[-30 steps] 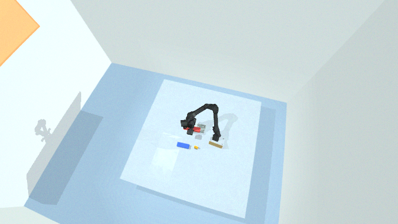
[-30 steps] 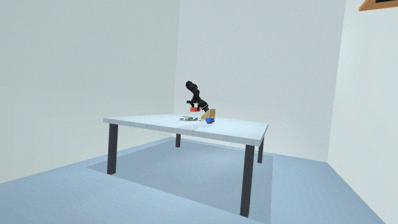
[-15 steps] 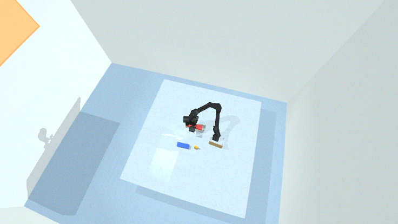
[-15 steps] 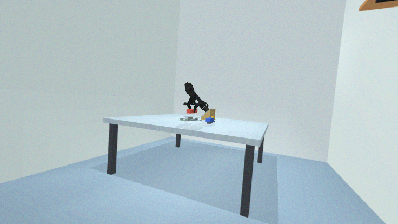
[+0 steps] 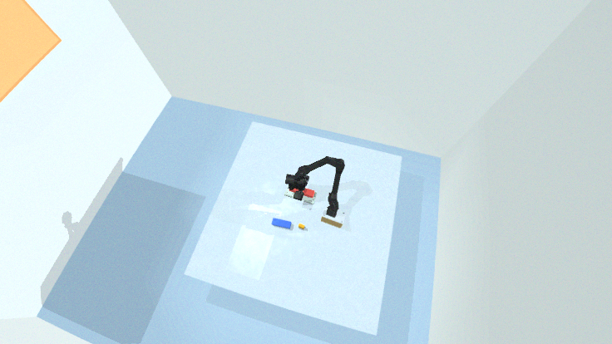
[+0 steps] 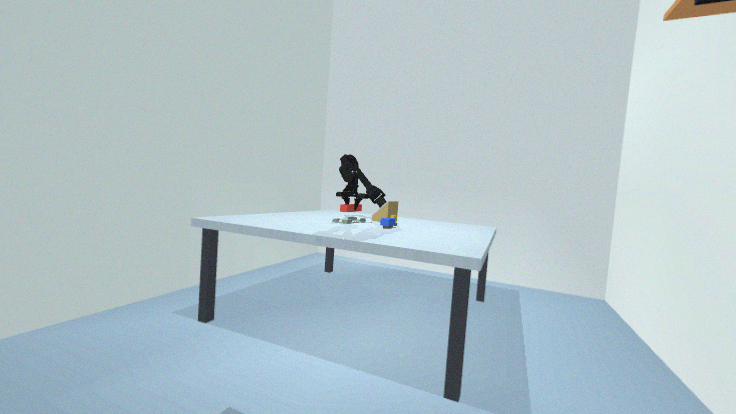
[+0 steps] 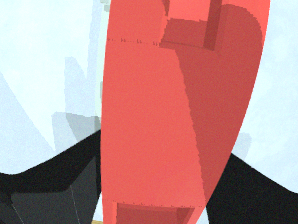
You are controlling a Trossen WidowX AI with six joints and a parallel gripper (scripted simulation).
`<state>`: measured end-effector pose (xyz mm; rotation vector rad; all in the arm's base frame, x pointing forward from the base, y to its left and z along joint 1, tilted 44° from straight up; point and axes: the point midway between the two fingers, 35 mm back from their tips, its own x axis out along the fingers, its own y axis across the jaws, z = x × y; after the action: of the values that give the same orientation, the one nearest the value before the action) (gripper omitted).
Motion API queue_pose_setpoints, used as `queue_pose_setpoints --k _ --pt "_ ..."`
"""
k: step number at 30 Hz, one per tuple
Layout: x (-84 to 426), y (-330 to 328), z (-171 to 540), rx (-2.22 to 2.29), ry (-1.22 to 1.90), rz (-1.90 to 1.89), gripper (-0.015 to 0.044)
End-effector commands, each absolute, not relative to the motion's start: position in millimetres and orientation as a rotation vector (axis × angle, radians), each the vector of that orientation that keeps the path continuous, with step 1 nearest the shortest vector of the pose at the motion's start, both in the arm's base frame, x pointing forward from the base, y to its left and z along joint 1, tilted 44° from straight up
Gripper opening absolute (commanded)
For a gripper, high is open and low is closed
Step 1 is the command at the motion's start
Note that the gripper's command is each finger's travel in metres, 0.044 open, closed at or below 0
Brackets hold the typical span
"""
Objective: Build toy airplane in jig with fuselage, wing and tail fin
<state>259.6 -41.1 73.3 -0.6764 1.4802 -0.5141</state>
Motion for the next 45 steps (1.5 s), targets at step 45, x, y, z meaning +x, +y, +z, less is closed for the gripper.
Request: queue_pose_setpoints --k 45 --pt "261.8 -59.0 60.8 -0.678 1.468 -0.514 0.0195"
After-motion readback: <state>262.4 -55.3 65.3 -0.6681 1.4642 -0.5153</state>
